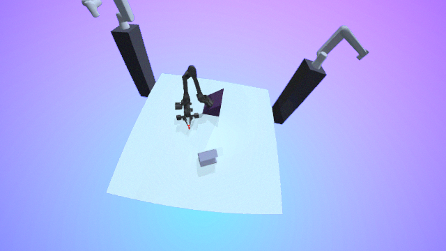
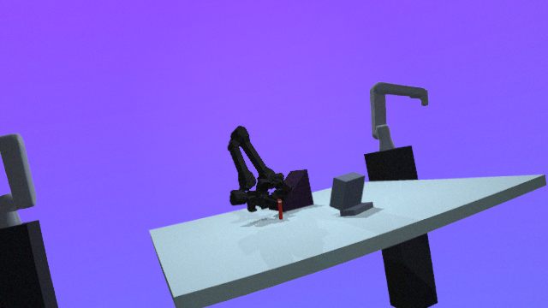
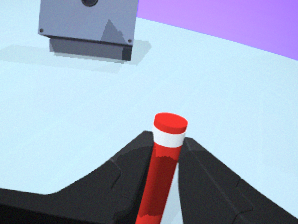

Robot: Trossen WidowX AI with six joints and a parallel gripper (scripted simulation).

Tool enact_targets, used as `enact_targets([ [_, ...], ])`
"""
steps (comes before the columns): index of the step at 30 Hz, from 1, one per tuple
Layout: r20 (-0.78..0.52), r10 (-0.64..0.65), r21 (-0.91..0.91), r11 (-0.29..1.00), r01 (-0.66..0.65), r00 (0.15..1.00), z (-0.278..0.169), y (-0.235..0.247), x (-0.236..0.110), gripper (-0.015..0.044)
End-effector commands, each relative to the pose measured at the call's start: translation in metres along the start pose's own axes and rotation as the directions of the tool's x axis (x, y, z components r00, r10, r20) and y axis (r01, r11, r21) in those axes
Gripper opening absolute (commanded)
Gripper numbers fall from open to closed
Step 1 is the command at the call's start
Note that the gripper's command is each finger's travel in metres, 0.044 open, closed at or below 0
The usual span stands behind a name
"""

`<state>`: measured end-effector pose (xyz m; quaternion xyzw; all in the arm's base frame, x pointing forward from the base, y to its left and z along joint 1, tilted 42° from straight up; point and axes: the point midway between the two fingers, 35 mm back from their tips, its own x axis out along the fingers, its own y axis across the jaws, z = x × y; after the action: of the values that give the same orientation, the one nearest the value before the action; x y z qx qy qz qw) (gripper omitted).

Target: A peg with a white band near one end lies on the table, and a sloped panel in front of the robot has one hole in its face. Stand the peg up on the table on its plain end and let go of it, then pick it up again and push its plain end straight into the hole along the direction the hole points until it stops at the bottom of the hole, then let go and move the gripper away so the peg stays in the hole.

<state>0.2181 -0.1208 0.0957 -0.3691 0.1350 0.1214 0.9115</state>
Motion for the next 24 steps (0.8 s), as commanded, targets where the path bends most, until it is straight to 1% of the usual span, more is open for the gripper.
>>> enact_targets([
  [1,0.0,0.0,0.0,1.0,0.0,1.0,-0.0018,0.0001,0.0004,0.0049],
  [24,0.013,-0.008,-0.003,1.0,0.008,1.0,-0.0049,-0.0018,-0.0056,0.0049],
])
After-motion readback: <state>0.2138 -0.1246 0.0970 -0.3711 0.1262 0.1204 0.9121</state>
